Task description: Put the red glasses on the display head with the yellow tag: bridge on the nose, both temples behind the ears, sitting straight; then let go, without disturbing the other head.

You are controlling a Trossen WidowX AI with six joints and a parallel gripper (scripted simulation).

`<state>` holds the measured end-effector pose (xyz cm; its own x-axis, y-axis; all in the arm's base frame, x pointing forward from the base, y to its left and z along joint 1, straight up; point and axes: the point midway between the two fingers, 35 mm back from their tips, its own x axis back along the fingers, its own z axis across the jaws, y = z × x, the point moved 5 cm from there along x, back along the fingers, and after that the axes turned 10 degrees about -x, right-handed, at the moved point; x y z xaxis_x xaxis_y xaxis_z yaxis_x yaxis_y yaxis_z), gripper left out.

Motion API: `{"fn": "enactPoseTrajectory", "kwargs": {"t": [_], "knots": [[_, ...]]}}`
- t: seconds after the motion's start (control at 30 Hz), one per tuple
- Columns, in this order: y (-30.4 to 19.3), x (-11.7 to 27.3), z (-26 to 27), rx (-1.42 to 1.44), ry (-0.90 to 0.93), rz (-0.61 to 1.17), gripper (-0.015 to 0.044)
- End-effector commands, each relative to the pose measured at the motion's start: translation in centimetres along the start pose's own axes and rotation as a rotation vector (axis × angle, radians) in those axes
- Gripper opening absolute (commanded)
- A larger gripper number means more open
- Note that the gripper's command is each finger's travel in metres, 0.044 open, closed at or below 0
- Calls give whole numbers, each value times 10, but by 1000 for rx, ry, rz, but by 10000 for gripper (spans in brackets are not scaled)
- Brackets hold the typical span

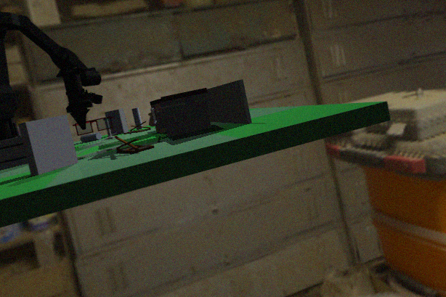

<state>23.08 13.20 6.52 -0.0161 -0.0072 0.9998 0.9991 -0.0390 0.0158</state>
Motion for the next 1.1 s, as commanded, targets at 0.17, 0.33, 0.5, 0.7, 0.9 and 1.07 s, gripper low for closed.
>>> {"fn": "enactPoseTrajectory", "kwargs": {"t": [0.17,0.33,0.5,0.7,0.9,1.07], "knots": [[2,0,1,-2,2,-2,0],[5,0,1,-2,2,-2,0],[8,1,2,-2,2,-2,0],[11,14,3,-2,2,-2,0],[13,51,3,-2,2,-3,0],[13,61,2,-2,2,-3,0]]}}
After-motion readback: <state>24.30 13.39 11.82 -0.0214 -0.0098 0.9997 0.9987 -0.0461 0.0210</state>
